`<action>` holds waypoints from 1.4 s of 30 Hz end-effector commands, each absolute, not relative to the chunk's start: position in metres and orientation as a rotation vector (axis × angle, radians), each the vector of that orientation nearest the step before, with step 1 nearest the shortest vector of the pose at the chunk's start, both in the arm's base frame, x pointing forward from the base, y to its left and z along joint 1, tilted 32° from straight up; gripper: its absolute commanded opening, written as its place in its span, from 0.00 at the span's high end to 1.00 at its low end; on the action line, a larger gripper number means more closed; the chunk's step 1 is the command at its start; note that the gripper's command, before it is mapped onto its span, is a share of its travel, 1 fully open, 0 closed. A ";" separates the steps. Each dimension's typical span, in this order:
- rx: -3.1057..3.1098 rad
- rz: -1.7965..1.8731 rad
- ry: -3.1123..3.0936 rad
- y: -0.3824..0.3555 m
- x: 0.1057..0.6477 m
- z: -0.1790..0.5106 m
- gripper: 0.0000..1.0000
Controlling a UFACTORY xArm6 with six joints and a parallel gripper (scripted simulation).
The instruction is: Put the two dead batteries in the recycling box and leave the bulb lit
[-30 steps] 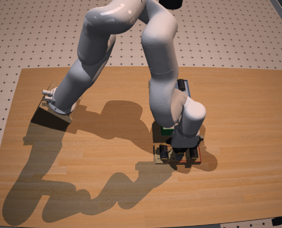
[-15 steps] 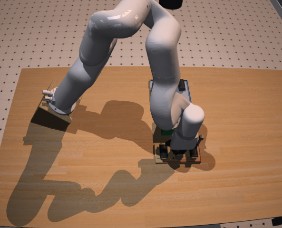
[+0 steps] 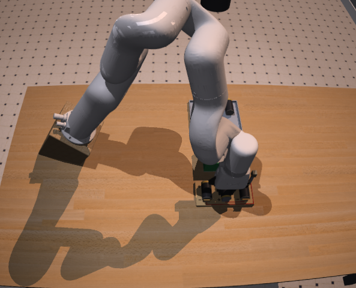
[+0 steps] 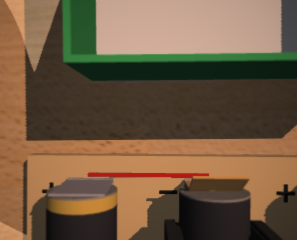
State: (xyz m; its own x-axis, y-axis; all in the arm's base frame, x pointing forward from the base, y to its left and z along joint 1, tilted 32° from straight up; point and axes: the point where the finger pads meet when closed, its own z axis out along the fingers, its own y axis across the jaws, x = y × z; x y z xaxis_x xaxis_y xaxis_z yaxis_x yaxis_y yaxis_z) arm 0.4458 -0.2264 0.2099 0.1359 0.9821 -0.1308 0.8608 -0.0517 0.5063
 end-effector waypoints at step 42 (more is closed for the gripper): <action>1.951 0.346 1.762 -0.215 0.415 0.265 0.49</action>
